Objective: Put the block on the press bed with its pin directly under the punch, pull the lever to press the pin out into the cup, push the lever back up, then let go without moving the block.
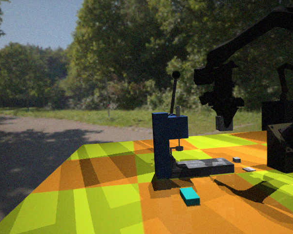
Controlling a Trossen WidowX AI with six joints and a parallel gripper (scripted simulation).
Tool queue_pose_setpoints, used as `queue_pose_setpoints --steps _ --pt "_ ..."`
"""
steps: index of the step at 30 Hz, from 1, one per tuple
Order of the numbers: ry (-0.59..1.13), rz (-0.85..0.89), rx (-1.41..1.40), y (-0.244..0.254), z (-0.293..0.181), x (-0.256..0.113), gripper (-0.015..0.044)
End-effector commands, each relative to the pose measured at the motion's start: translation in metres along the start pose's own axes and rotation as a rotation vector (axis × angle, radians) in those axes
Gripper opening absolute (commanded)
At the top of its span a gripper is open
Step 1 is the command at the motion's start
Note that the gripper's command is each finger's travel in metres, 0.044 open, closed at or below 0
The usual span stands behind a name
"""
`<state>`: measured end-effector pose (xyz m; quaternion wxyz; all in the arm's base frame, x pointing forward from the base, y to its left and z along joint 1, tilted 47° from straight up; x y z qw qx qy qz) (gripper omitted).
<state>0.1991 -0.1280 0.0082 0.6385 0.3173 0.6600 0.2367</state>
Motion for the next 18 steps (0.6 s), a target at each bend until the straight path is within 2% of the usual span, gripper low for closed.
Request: queue_pose_setpoints --steps 1,18 --pt "0.003 -0.005 0.124 -0.0009 -0.0003 -0.0003 0.0000" --pt "0.001 -0.006 0.714 -0.0009 -0.0003 -0.0003 0.0000"
Point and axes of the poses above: the point midway between the two fingers, 35 mm back from their tips, its own x axis out along the fingers, its own y axis across the jaws, z = x × y, the point moved 2 cm from there along -x, back along the fingers, and after that the axes turned 8 degrees about -x, right-handed, at the moved point
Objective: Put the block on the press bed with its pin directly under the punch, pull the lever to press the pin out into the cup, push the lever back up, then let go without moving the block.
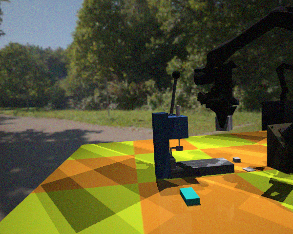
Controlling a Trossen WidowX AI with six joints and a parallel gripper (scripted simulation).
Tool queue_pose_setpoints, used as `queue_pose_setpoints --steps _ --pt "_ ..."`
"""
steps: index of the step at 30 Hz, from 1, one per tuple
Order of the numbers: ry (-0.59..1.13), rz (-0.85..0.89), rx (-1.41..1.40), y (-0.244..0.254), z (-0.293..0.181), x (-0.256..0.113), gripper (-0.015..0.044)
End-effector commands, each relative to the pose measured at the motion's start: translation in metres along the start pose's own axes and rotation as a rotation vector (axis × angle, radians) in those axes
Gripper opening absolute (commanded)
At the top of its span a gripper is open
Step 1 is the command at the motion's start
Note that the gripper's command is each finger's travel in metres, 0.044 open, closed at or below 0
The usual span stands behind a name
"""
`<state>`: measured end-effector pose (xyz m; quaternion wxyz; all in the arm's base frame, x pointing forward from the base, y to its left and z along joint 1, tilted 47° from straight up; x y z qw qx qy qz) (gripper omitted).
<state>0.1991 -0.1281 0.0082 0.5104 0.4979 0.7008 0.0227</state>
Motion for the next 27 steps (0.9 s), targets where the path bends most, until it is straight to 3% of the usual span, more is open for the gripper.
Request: queue_pose_setpoints --steps 1,19,27 --pt "0.000 -0.006 0.125 -0.0009 0.0002 -0.0002 0.0000" --pt "-0.002 -0.006 0.743 -0.0008 0.0002 -0.0002 0.0000" --pt "-0.004 -0.006 0.769 0.0026 0.0030 0.0069 0.0000"
Point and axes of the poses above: the point midway between the two fingers, 35 mm back from their tips, its own x axis out along the fingers, its own y axis across the jaws, z = x × y, the point moved 2 cm from there along -x, back along the fingers, and after that the axes turned 8 degrees about -x, right-handed, at the moved point
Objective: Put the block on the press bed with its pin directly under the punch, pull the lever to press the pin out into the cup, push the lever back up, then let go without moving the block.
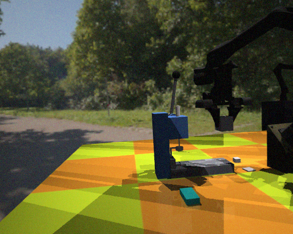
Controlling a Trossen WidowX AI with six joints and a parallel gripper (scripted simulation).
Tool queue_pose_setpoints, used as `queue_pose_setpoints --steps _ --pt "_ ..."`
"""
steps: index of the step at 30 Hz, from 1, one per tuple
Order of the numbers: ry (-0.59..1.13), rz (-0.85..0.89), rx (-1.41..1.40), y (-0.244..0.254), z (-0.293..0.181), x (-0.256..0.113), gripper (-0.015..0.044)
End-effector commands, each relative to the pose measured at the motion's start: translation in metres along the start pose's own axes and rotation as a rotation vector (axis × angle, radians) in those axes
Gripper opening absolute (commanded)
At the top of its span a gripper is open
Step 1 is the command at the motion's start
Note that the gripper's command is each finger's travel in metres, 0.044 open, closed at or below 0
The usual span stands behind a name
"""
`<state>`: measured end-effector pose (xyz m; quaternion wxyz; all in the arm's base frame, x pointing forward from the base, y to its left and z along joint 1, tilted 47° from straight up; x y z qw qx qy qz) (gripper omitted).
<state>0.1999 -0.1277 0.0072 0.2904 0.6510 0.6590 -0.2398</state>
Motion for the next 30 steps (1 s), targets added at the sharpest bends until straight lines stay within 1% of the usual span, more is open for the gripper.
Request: queue_pose_setpoints --steps 1,11,17,23,30 --pt "-0.003 -0.003 0.012 0.006 -0.001 0.011 0.0000" --pt "0.001 -0.002 0.031 0.030 -0.009 0.061 0.0000" --pt "0.002 -0.002 0.032 0.031 -0.010 0.069 0.0000" --pt "0.003 -0.001 0.032 0.031 -0.010 0.092 0.0000" --pt "0.003 -0.001 0.032 0.031 -0.010 0.096 0.0000"
Point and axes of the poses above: the point midway between the two fingers, 35 mm back from their tips, its own x axis out along the fingers, its own y axis across the jaws, z = x × y, the point moved 2 cm from there along -x, back along the fingers, and after that the axes turned 8 degrees about -x, right-handed, at the moved point
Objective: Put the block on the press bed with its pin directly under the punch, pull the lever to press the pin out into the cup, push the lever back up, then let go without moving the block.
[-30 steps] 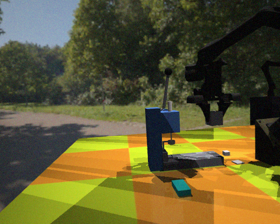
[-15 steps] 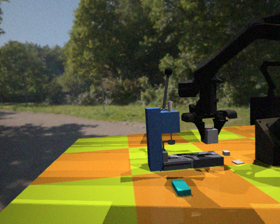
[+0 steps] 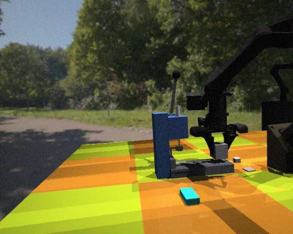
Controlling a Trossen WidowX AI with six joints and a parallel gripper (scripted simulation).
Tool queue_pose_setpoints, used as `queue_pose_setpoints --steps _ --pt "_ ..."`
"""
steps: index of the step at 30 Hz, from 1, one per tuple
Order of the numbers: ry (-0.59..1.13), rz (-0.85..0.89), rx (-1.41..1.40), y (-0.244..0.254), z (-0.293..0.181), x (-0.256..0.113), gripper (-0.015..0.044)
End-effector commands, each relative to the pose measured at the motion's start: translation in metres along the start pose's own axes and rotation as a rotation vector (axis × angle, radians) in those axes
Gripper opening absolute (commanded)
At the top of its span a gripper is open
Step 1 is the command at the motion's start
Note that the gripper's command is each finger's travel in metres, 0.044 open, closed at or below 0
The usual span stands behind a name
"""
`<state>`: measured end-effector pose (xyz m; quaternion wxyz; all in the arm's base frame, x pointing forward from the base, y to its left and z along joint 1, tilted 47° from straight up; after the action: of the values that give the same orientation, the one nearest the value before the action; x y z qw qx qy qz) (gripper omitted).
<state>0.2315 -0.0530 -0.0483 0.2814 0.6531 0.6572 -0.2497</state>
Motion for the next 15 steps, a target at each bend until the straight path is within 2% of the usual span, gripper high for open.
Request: queue_pose_setpoints --steps 1,12,15 --pt "0.004 0.003 0.005 0.000 -0.001 0.004 0.0000" --pt "0.005 0.004 0.005 0.000 -0.001 0.021 0.0000" --pt "-0.001 0.003 0.001 0.001 0.000 0.015 0.0079"
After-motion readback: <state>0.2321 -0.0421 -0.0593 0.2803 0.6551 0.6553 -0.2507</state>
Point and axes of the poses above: the point midway between the two fingers, 35 mm back from their tips, its own x axis out along the fingers, its own y axis across the jaws, z = x × y, the point moved 2 cm from there along -x, back along the fingers, and after that the axes turned 8 degrees about -x, right-handed, at the moved point
